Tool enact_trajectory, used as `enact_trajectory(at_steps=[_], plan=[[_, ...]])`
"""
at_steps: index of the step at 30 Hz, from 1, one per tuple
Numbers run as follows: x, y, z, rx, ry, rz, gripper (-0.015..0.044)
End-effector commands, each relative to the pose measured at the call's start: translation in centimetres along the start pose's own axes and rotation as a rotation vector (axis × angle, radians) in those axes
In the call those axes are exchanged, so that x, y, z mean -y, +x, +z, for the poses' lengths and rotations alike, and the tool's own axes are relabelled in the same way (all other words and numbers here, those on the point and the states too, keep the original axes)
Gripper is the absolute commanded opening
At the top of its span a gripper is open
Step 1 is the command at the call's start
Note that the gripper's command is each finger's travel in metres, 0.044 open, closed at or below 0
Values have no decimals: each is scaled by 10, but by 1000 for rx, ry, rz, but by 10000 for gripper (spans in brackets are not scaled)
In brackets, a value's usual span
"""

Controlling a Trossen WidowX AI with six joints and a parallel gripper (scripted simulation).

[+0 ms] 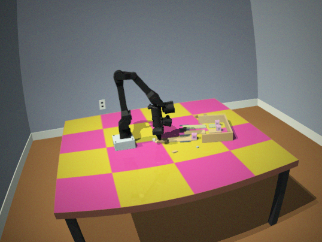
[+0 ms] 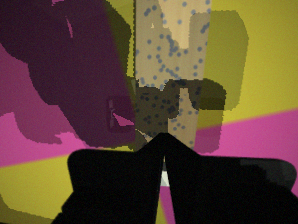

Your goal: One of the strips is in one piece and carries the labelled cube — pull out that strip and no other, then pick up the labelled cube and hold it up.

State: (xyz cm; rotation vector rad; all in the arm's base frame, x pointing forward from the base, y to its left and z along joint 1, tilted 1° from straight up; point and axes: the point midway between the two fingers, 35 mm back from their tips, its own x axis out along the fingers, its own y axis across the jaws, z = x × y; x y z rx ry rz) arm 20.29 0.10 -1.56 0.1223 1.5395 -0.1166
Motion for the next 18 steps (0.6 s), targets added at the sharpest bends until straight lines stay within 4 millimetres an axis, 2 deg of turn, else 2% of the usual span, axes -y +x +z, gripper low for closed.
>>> enact_trajectory(at_steps=[1, 11, 12, 16, 18], plan=[[1, 4, -10, -31, 5, -2, 0], [1, 4, -10, -31, 5, -2, 0], [0, -2, 0, -2, 0, 0, 0], [0, -41, 3, -28, 5, -2, 0], [0, -43, 3, -29, 5, -2, 0]])
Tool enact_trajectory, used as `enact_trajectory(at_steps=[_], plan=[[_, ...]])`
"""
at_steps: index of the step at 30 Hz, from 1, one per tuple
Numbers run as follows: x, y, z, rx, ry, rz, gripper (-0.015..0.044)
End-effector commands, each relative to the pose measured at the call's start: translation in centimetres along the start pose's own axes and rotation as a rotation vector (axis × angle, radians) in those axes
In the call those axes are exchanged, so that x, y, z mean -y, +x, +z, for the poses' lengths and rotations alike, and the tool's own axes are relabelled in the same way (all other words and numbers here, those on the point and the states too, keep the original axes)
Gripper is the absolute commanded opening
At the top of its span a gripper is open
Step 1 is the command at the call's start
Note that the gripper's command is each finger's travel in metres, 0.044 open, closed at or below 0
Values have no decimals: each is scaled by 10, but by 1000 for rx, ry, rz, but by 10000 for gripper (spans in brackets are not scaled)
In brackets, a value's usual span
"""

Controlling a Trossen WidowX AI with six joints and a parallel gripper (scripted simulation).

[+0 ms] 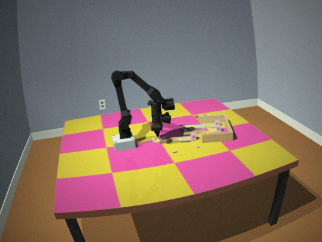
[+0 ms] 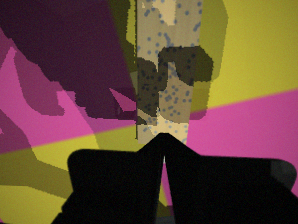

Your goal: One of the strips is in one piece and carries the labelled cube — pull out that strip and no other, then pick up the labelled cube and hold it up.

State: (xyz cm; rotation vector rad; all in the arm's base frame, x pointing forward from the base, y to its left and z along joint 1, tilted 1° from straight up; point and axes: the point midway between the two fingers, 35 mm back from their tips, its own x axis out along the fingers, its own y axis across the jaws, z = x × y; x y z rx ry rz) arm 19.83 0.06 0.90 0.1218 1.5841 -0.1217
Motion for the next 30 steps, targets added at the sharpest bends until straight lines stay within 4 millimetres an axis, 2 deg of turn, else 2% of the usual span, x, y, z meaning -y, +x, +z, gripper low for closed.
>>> enact_trajectory(at_steps=[1, 3, 8, 20, 30], plan=[[-1, -19, 6, 15, 3, 5, 0], [-1, -19, 6, 15, 3, 5, 0], [1, -19, 30, 17, 109, 5, 131], [3, -29, 74, 21, 111, 5, 440], [4, -38, 113, 25, 111, 6, 440]])
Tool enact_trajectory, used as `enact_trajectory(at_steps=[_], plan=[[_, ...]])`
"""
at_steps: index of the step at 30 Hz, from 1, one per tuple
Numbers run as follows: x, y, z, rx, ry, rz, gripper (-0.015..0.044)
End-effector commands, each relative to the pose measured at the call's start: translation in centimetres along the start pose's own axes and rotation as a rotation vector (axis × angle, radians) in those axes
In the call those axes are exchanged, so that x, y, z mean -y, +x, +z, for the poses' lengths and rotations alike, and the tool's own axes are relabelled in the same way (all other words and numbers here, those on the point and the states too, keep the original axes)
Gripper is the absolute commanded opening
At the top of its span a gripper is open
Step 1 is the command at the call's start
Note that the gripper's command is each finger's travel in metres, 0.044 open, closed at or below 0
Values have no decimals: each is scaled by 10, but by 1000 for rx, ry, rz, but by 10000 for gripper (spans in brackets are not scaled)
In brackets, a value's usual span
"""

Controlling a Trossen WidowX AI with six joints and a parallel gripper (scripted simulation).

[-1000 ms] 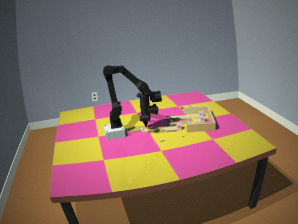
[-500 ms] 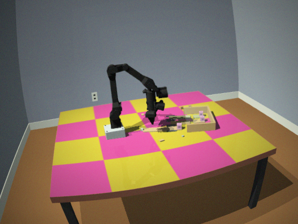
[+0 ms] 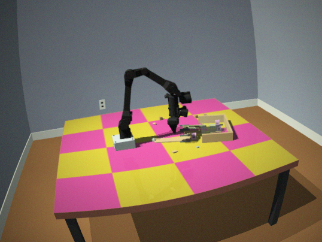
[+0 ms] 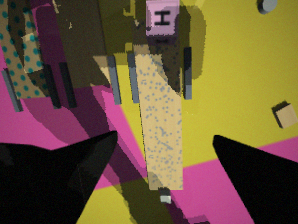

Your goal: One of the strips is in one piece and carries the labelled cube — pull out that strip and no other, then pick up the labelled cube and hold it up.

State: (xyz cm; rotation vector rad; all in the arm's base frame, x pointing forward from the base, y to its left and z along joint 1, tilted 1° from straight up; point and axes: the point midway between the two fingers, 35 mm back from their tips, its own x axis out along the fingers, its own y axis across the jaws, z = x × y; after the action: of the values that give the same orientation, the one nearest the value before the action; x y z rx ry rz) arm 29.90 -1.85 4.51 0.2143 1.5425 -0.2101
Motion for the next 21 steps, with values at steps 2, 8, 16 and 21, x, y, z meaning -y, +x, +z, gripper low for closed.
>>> enact_trajectory(at_steps=[2, 8, 16, 21], plan=[[-1, -1, 19, -8, -5, -1, 440], [-3, -4, 43, -6, -5, -1, 440], [-5, -8, 74, -3, -5, -1, 440], [-5, -8, 93, -1, -5, -1, 440]])
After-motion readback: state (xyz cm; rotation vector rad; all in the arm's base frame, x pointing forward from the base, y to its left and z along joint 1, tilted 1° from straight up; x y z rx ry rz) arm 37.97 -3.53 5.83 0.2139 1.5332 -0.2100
